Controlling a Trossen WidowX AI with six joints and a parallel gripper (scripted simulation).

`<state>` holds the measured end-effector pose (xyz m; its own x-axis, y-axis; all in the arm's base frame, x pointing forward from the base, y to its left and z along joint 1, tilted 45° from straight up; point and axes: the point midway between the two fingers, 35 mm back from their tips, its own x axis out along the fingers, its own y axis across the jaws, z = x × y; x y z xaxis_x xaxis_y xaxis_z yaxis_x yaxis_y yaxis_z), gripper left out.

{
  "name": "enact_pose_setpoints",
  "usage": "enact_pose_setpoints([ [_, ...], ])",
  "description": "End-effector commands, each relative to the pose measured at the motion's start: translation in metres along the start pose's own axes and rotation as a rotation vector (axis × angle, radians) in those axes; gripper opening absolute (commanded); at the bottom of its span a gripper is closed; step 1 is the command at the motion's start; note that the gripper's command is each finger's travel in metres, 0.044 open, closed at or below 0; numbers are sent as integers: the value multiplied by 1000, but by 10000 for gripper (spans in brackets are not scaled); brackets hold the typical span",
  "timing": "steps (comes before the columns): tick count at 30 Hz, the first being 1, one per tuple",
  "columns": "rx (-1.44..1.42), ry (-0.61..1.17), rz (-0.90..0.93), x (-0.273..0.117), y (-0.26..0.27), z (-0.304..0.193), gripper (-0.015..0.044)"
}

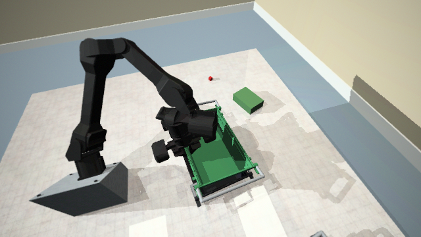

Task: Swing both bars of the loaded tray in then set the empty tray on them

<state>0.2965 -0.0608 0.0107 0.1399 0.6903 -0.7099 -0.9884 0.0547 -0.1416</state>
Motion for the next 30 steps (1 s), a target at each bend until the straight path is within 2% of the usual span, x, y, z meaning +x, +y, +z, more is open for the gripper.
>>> enact_pose_setpoints([
  [1, 6, 0, 27, 5, 5, 2, 0],
  [19, 0, 0, 1, 0, 0, 0, 0],
  [30, 6, 0, 27, 14, 8, 2, 0],
])
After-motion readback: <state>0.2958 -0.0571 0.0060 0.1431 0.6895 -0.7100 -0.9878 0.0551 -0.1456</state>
